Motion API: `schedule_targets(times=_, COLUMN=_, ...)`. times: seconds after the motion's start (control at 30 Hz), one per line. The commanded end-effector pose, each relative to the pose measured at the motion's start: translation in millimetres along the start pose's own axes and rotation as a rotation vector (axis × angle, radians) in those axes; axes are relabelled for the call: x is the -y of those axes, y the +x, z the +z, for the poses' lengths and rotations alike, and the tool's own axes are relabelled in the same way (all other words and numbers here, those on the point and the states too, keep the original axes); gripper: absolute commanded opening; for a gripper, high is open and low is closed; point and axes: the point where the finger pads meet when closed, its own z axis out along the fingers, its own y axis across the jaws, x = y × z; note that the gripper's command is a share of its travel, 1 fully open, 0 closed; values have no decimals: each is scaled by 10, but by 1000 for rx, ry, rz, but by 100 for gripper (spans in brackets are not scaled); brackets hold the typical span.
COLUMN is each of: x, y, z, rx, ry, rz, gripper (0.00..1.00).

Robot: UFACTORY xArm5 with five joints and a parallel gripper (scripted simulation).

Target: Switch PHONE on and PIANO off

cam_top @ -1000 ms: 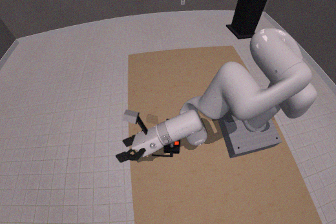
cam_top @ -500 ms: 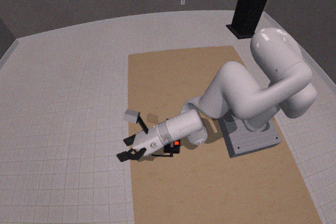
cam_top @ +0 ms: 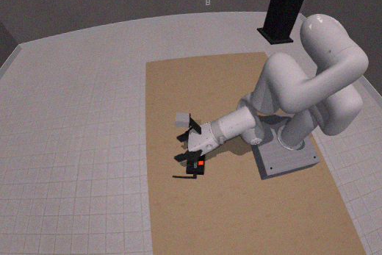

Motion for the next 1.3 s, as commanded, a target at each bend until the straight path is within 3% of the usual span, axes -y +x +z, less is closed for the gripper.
schedule_targets(times=0.0, x=-364, y=-326, z=-415, rx=68, ry=-63, rz=-103, gripper=100)
schedule_targets(times=0.07, x=-364, y=-326, z=-415, rx=68, ry=-63, rz=-103, gripper=100)
schedule_targets(times=0.13, x=-529, y=-530, z=-620, rx=111, ry=-91, rz=-154, gripper=100)
schedule_targets(times=0.2, x=-582, y=-602, z=-693, rx=127, ry=-99, rz=-171, gripper=100)
schedule_targets(times=1.27, x=-585, y=-606, z=-697, rx=128, ry=-100, rz=-172, gripper=100)
